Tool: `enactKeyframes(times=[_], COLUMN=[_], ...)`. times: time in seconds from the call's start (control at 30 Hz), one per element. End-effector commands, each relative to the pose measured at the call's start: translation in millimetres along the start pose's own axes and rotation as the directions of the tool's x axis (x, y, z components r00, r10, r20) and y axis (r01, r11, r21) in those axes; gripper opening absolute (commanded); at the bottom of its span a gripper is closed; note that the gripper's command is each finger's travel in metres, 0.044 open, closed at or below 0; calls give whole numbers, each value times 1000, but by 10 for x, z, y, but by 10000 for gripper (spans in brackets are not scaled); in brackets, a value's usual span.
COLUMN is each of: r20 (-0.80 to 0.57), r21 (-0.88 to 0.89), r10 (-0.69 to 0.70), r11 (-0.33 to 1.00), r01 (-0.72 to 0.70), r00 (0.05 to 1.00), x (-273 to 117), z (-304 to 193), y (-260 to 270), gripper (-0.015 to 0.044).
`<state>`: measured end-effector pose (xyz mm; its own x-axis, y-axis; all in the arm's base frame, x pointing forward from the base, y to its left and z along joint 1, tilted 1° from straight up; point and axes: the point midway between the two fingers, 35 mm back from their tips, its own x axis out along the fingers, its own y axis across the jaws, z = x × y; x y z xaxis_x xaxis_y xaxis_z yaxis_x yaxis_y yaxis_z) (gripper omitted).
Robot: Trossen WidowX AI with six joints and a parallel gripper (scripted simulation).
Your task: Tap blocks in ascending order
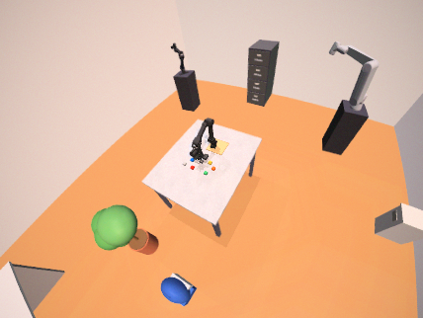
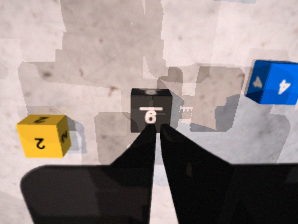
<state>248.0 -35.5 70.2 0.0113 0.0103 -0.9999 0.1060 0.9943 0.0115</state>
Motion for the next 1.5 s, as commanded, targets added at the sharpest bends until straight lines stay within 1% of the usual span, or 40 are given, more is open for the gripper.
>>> enactKeyframes(times=[0.0,0.4,0.6,0.73,0.9,1.0,1.07,1.23,1.37,1.4,1.47], r20=[-5,-5,-5,-5,-5,-1,5,13,3,0,-3], r21=[4,4,4,3,4,8,17,33,18,15,8], r10=[1,1,1,1,1,4,10,28,26,25,23], r11=[1000,1000,1000,1000,1000,1000,1000,999,1000,1000,1000], r01=[-1,-1,-1,-1,-1,-4,-10,-28,-26,-25,-23], r00=[1000,1000,1000,1000,1000,1000,1000,1000,1000,1000,1000], x=[83,271,281,2,-21,-60,-130,-383,-628,-688,-786], z=[-12,-17,-18,-14,-15,30,101,224,161,122,37], y=[2,2,2,2,2,96,270,923,1510,1656,1893], gripper=[20,20,20,20,20,99,151,283,387,400,400])
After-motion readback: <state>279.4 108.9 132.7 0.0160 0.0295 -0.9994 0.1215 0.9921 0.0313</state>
